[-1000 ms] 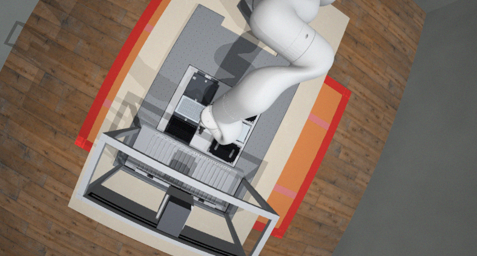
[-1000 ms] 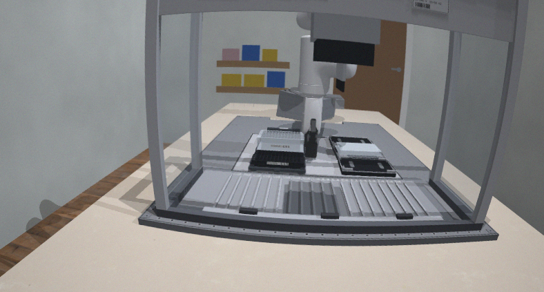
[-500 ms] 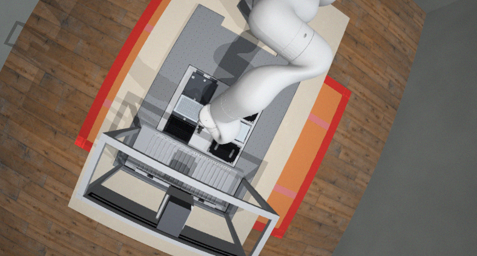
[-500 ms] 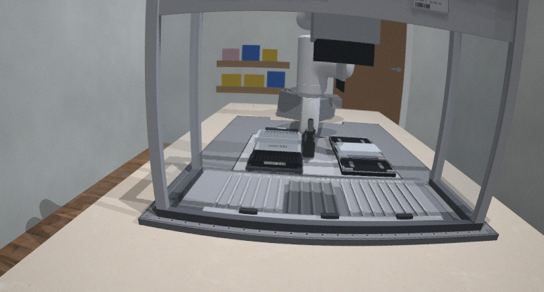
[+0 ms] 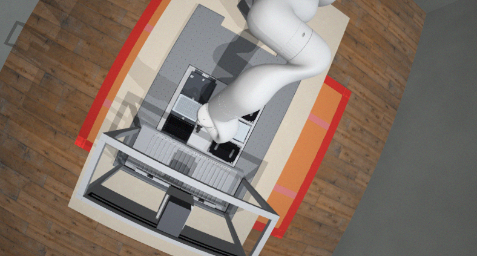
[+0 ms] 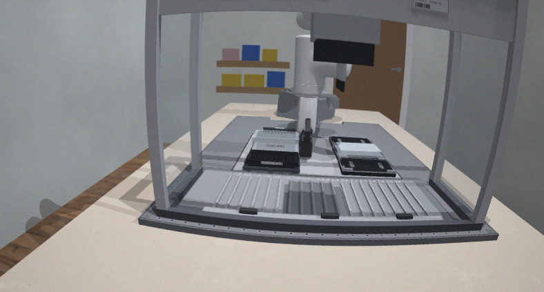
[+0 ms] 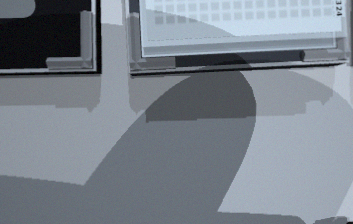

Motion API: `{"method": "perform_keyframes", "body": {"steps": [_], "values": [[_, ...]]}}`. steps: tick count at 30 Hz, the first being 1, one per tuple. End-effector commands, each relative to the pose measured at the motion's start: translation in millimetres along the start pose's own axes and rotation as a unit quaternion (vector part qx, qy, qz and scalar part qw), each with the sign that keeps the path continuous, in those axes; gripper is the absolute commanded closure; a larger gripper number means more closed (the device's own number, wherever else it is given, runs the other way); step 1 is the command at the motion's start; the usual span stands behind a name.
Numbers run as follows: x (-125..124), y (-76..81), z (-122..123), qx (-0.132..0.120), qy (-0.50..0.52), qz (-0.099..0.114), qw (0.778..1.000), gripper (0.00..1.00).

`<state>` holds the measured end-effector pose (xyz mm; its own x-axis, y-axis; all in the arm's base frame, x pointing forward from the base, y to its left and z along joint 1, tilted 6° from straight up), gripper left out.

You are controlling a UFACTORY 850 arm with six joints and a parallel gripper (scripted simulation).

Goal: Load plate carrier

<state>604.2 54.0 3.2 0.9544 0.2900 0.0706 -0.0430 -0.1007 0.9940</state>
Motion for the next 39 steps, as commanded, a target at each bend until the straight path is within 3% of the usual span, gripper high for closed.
{"method": "perform_keyframes", "body": {"steps": [1, 39], "values": [[0.7, 0.7, 0.9, 0.0, 0.0, 0.001, 1.0, 0.0], [-2.0, 0.7, 17.7, 0.0, 0.0, 0.001, 1.0, 0.0]]}}
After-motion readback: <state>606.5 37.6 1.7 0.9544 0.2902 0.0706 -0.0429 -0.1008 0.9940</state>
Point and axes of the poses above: the point where the finger pads meet when closed, its own y axis back along the fingers, its own x axis across the jaws, z = x × y, the point moved 6 cm from there along y, back along the fingers, and after that the axes turned 9 degrees about y, right-handed, at the moved point
